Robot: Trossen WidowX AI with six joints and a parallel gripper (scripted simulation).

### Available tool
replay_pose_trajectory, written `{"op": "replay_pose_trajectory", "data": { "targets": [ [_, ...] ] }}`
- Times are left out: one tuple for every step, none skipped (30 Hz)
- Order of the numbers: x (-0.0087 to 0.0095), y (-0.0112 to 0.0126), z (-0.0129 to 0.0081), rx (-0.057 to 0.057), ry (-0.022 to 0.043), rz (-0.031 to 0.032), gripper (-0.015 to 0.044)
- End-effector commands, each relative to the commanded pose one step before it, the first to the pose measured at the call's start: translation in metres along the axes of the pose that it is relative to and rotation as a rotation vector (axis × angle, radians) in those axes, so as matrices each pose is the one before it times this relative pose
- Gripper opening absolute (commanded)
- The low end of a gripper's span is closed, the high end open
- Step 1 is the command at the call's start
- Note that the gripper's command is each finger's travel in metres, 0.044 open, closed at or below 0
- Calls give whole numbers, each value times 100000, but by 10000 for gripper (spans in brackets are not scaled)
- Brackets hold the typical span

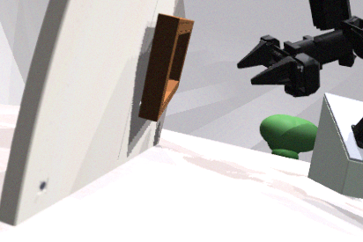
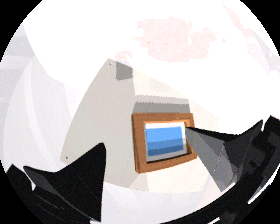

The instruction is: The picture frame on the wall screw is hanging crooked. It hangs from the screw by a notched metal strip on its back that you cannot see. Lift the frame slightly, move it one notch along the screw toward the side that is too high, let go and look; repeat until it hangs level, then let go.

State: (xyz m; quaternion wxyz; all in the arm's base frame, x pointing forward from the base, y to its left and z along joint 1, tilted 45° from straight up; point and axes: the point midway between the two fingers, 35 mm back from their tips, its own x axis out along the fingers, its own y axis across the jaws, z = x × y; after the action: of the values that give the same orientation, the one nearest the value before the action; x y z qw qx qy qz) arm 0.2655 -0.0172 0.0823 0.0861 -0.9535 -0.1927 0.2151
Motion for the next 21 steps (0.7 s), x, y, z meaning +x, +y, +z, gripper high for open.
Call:
{"op": "replay_pose_trajectory", "data": {
  "targets": [
    [13,-71,-66,-1146,-81,278,374],
    [32,-212,-200,-3433,-221,832,347],
    [29,-350,-346,-5697,-303,1380,321],
    [-7,-416,-448,-6915,-260,1685,295],
    [-55,-394,-476,-6855,-144,1695,269],
    [-102,-368,-501,-6779,-34,1716,260],
    [-149,-336,-522,-6693,68,1747,260],
    [-194,-301,-539,-6597,161,1788,260],
    [-239,-262,-551,-6491,243,1837,260],
    [-282,-220,-558,-6375,315,1893,260],
    [-323,-176,-560,-6247,374,1953,260],
    [-362,-130,-556,-6117,422,2019,260],
    [-399,-84,-546,-5976,455,2087,260],
    [-433,-36,-531,-5828,476,2155,260],
    [-465,10,-509,-5673,483,2223,260],
    [-493,56,-482,-5511,477,2288,260],
    [-519,99,-449,-5345,457,2349,260],
    [-541,140,-411,-5173,424,2405,260],
    [-560,178,-368,-4998,379,2453,260],
    [-575,212,-320,-4820,322,2493,260],
    [-586,241,-269,-4637,255,2523,260]
  ]
}}
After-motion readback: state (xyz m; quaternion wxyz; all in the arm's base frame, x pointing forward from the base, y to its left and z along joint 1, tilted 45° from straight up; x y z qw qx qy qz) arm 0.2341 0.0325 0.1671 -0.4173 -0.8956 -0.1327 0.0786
